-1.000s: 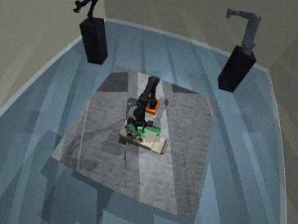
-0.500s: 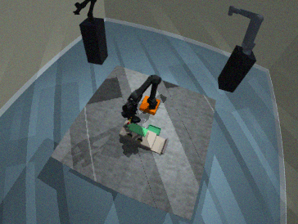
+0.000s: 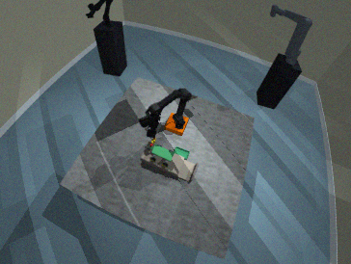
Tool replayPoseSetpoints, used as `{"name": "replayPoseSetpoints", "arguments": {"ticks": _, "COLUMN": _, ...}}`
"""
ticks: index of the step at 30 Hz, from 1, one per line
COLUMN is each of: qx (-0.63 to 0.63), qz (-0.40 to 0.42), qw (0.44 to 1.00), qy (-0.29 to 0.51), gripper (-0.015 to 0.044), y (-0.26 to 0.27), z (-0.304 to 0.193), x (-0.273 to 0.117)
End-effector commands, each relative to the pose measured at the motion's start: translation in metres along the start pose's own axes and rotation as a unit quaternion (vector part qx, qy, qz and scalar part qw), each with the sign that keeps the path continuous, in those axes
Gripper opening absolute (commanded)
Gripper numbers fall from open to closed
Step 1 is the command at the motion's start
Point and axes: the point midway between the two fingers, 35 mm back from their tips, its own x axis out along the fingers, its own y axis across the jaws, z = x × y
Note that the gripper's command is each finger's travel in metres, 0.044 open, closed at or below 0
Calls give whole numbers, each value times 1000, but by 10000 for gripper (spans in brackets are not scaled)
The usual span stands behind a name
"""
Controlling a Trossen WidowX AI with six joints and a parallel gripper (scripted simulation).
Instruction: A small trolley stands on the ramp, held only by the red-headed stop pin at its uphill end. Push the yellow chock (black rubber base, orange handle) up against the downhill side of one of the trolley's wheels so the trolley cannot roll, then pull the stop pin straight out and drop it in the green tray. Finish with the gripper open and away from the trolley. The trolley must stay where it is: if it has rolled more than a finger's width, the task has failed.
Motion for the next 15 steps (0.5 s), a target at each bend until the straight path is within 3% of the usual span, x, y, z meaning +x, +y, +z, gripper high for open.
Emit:
{"name": "replayPoseSetpoints", "arguments": {"ticks": 1, "qx": 31, "qz": -13, "qw": 999, "qy": 8, "gripper": 190, "y": -9, "z": -1, "x": 3}}
{"name": "replayPoseSetpoints", "arguments": {"ticks": 15, "qx": 31, "qz": -13, "qw": 999, "qy": 8, "gripper": 190, "y": -9, "z": -1, "x": 38}}
